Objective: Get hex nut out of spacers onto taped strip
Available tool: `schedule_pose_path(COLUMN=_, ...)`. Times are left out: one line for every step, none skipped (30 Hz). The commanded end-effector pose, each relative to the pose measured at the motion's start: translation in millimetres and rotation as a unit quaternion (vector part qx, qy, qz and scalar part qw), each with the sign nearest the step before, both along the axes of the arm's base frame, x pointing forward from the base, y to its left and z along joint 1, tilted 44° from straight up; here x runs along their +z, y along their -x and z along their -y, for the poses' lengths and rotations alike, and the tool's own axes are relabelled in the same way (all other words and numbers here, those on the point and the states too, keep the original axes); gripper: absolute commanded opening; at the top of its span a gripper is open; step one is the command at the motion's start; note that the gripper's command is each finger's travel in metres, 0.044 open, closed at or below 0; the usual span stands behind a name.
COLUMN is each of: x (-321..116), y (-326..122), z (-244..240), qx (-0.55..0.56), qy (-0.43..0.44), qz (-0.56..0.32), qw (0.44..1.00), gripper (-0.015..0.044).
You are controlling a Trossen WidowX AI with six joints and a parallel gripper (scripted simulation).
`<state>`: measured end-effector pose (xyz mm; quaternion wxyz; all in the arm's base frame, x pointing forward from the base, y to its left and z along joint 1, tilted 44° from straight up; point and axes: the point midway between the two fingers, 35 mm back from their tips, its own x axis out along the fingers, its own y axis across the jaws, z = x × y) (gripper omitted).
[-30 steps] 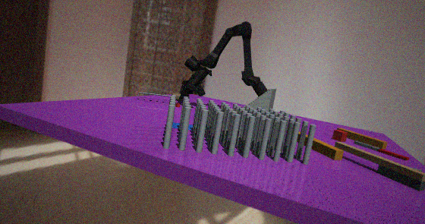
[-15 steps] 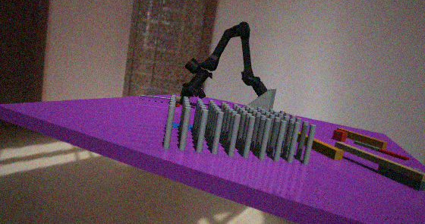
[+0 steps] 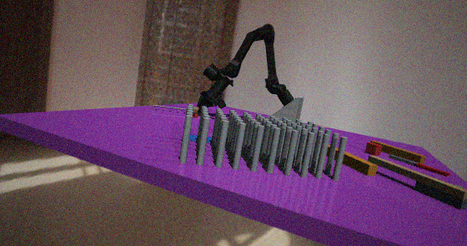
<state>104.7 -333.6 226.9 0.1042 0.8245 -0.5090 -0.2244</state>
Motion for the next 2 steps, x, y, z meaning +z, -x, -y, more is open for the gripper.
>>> schedule_pose_path(x=0.7, y=-0.1, z=0.0, qx=0.0, qy=0.001, qz=0.0, qw=1.0, gripper=0.042)
schedule_pose_path(x=0.7, y=-0.1, z=0.0, qx=0.0, qy=0.001, qz=0.0, qw=1.0, gripper=0.044)
